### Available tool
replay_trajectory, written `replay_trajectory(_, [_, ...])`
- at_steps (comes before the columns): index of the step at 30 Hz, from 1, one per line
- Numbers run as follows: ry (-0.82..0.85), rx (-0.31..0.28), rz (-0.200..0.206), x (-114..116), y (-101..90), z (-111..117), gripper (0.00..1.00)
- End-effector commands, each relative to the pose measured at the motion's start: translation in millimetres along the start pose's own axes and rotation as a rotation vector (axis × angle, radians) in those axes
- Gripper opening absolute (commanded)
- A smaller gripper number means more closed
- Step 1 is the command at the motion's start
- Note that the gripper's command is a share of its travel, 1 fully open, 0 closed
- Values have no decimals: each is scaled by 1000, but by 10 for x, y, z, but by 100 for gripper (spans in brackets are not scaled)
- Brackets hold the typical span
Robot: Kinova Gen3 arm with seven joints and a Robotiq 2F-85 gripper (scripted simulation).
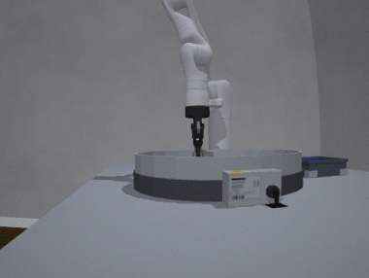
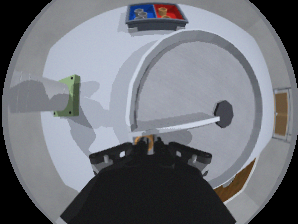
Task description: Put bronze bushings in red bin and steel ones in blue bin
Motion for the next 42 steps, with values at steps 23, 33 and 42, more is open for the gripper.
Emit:
replay_trajectory(23, [0, -1, -1, 3, -15, -1, 0])
replay_trajectory(33, [-1, -1, 0, 4, -44, -1, 0])
replay_trajectory(42, [-1, -1, 1, 4, -66, -1, 0])
Point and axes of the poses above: the point where the finger pads meet when closed, its own y axis out along the fingers, its own x axis across the jaws, z = x × y, the point moved 6 cm from there along -y, back along the fingers, and after that the axes turned 2 degrees about -y, right-handed, at the moved point
